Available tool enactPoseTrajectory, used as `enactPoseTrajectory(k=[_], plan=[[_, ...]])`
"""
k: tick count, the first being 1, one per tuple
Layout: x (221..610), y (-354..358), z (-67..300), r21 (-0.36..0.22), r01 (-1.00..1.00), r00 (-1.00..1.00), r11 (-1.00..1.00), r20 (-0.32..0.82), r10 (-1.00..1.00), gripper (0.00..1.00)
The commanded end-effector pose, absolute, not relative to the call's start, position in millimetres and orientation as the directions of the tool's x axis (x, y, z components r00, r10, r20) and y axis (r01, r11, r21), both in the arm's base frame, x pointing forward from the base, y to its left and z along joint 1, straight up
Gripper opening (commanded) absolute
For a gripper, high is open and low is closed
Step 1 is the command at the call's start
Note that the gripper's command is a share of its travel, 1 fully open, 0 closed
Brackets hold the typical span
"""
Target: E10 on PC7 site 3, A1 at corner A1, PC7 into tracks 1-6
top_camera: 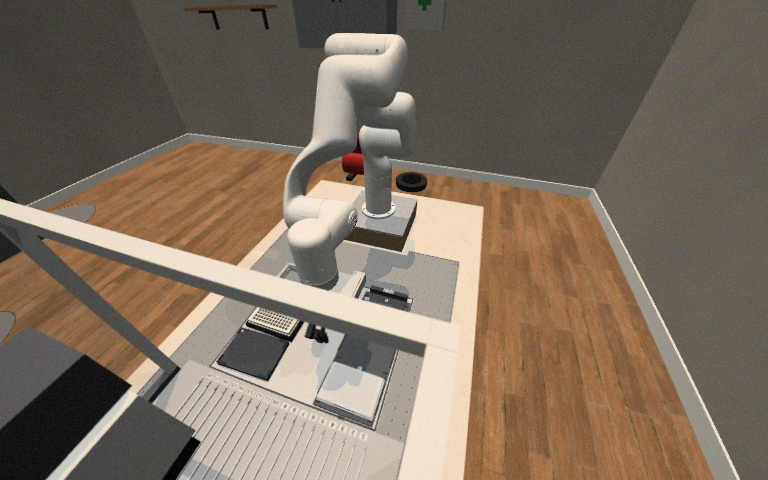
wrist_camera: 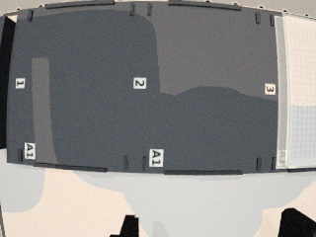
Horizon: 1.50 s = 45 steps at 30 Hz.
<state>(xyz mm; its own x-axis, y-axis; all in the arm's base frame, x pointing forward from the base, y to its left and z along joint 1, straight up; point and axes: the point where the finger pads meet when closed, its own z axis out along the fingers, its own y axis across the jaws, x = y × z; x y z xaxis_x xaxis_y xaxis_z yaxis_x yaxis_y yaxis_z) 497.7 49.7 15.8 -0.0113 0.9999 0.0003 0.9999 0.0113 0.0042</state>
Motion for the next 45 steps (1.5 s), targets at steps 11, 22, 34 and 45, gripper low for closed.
enactPoseTrajectory(k=[11,22,34,45], plan=[[499.0,49.9,36.7,0.008,1.0,-0.011,0.011,0.001,1.0,1.0],[498.9,50.0,51.7,0.008,1.0,-0.011,0.011,0.001,1.0,1.0],[498.8,50.0,69.9,0.008,1.0,-0.011,0.011,0.001,1.0,1.0],[498.6,70.1,69.9,0.008,1.0,-0.011,0.011,0.001,1.0,1.0]])
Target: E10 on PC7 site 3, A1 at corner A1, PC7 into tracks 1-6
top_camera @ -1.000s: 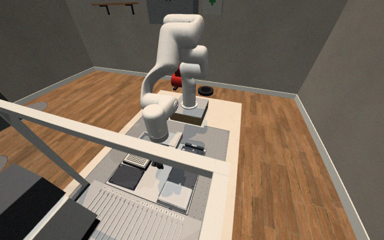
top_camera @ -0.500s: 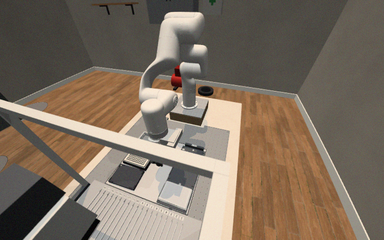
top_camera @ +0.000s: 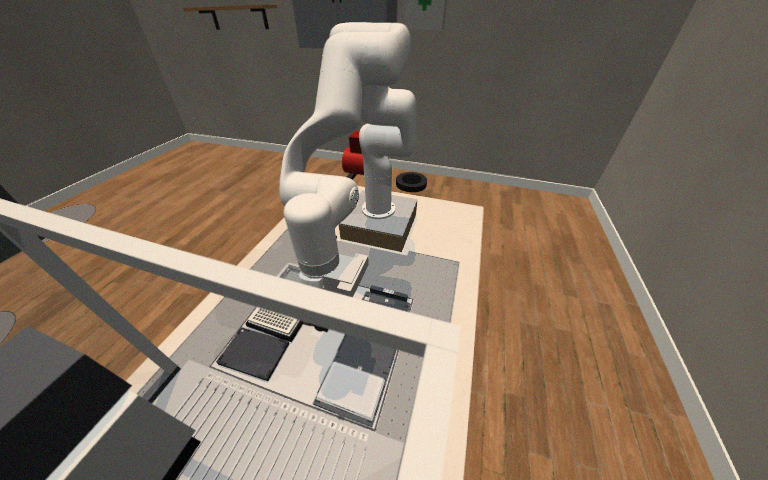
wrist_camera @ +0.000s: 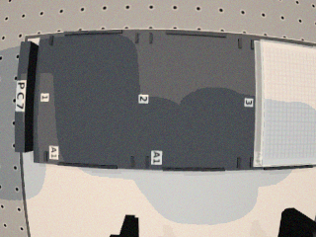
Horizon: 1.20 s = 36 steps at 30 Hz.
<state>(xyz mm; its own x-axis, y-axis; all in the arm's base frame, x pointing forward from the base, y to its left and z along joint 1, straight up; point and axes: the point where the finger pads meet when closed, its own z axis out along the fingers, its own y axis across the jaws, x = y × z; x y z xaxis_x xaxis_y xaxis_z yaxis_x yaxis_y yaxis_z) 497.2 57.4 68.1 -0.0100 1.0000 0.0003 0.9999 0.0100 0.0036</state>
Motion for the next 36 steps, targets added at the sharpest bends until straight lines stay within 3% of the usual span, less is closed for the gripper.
enactPoseTrajectory(k=[1,36], plan=[[498.5,75.1,69.8,0.008,1.0,-0.011,0.011,0.001,1.0,1.0],[496.7,230.5,69.3,0.006,1.0,-0.011,0.011,0.003,1.0,1.0]])
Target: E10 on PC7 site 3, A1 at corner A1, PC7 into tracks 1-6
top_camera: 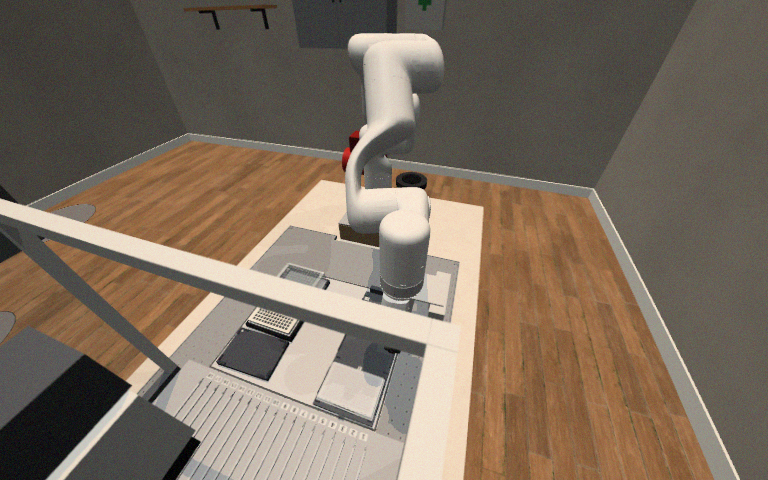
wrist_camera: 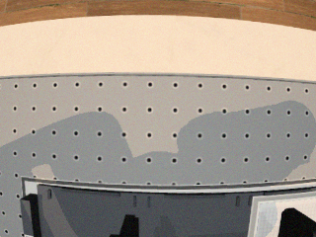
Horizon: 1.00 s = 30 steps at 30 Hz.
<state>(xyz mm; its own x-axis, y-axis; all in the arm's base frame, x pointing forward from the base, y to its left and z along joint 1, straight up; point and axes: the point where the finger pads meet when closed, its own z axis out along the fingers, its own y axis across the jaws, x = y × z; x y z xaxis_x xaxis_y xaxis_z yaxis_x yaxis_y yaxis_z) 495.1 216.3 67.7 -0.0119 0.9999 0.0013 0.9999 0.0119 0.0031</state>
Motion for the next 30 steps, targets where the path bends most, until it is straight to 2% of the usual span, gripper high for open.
enactPoseTrajectory(k=[1,16,30], plan=[[496.6,235.5,69.3,0.006,1.0,-0.011,0.011,0.003,1.0,1.0],[496.5,245.3,69.3,0.006,1.0,-0.011,0.011,0.003,1.0,1.0],[496.6,245.2,49.3,0.006,1.0,-0.011,0.011,0.003,1.0,1.0]])
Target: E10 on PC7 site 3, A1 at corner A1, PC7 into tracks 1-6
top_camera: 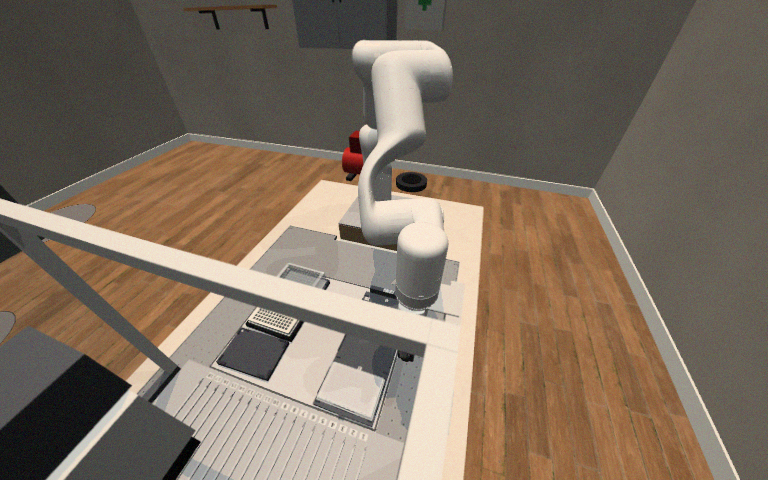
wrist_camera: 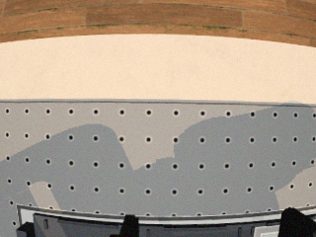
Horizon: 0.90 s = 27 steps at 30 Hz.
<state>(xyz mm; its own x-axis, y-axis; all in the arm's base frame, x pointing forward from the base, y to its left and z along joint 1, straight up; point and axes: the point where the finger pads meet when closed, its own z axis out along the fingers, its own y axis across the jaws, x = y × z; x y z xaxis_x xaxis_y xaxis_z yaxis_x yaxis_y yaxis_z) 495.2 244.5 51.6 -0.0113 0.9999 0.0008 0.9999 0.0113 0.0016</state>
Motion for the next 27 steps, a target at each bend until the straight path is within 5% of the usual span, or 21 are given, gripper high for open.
enactPoseTrajectory(k=[1,27], plan=[[496.6,245.2,47.6,0.006,1.0,-0.011,0.011,0.003,1.0,1.0],[496.9,245.0,10.9,0.006,1.0,-0.011,0.011,0.003,1.0,1.0]])
